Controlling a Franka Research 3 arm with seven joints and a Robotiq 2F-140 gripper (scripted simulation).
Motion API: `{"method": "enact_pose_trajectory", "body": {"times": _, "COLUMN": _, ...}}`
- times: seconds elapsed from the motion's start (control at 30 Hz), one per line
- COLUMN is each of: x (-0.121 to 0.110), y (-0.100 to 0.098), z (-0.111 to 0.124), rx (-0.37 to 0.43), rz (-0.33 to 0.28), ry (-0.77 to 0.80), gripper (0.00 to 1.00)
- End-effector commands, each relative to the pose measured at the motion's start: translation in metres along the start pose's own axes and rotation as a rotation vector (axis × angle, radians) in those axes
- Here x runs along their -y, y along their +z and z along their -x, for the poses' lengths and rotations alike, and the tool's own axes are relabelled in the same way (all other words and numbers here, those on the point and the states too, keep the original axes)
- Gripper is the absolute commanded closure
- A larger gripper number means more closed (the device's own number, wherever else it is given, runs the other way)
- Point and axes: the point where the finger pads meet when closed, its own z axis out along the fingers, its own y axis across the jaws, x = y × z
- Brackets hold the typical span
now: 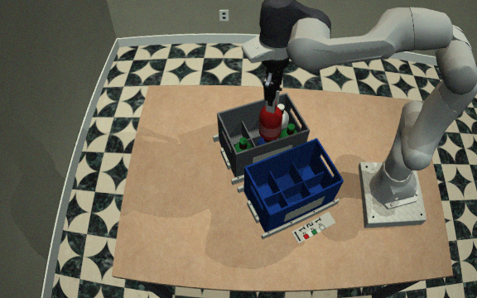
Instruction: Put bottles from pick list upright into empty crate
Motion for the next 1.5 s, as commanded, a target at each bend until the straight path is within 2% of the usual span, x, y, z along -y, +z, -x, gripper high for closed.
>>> {"method": "enact_pose_trajectory", "body": {"times": 0.0, "x": 0.004, "y": -0.006, "z": 0.004, "rx": -0.017, "rz": -0.005, "ry": 0.005, "gripper": 1.0}}
{"method": "enact_pose_trajectory", "body": {"times": 1.47, "x": 0.011, "y": -0.005, "z": 0.08, "rx": -0.017, "rz": -0.005, "ry": 0.005, "gripper": 1.0}}
